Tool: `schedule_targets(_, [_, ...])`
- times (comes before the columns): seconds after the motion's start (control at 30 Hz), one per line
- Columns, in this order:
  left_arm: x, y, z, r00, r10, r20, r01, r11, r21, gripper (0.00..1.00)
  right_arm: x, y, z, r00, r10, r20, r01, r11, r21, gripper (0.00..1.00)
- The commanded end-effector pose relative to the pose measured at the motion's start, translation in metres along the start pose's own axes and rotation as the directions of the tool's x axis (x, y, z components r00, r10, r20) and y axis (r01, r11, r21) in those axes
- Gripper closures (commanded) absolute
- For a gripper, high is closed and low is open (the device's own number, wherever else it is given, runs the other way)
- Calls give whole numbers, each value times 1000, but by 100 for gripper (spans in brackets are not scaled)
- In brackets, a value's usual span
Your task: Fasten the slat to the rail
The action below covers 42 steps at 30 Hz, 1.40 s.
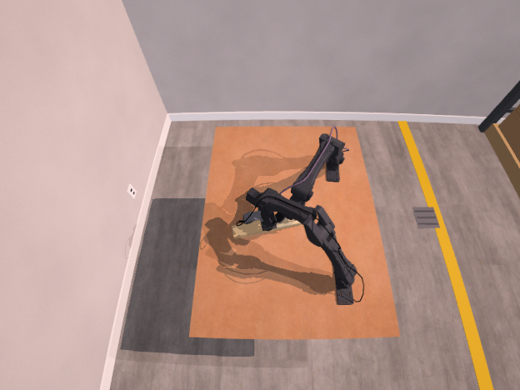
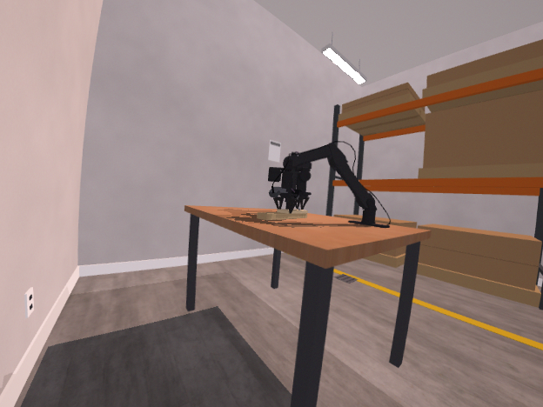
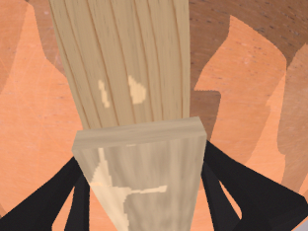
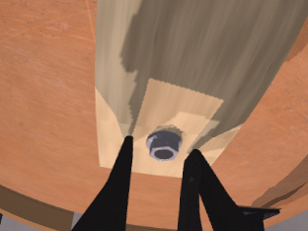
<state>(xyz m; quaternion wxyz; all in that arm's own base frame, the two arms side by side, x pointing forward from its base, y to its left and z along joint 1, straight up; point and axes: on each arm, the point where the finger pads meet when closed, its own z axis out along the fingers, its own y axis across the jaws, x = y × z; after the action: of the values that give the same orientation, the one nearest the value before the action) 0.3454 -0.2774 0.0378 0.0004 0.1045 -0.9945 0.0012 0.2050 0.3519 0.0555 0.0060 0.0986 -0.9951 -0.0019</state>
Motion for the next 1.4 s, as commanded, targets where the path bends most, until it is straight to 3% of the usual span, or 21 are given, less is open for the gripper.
schedule_targets(0.0, [-1, -1, -5, 1000, -3, 10, 2, 1000, 9, 28, -3, 2, -7, 961, -276, 16, 276, 961, -6, 66])
schedule_targets(0.2, [-1, -1, -5, 1000, -3, 10, 2, 1000, 9, 28, -3, 2, -8, 846, -532, 18, 532, 847, 0, 66])
schedule_targets(0.4, [-1, -1, -5, 1000, -3, 10, 2, 1000, 9, 28, -3, 2, -8, 665, -747, 17, 747, 665, 8, 66])
schedule_targets(0.47, [-1, -1, -5, 1000, -3, 10, 2, 1000, 9, 28, -3, 2, -8, 665, -747, 17, 747, 665, 8, 66])
schedule_targets(0.5, [-1, -1, -5, 1000, -3, 10, 2, 1000, 9, 28, -4, 2, -8, 572, -820, 16, 820, 572, 10, 66])
schedule_targets(0.87, [-1, -1, -5, 1000, -3, 10, 2, 1000, 9, 28, -4, 1, -9, 97, -995, 6, 995, 97, 21, 66])
schedule_targets(0.97, [-1, -1, -5, 1000, -3, 10, 2, 1000, 9, 28, -4, 1, -10, -43, -999, 2, 999, -43, 22, 66])
schedule_targets(1.03, [-1, -1, -5, 1000, -3, 10, 2, 1000, 9, 28, -4, 1, -10, -43, -999, 2, 999, -43, 22, 66])
schedule_targets(1.07, [-1, -1, -5, 1000, -3, 10, 2, 1000, 9, 28, -4, 1, -10, -160, -987, -1, 987, -160, 22, 66])
schedule_targets(1.37, [-1, -1, -5, 1000, -3, 10, 2, 1000, 9, 28, -4, 1, -10, -534, -845, -7, 845, -534, 20, 66])
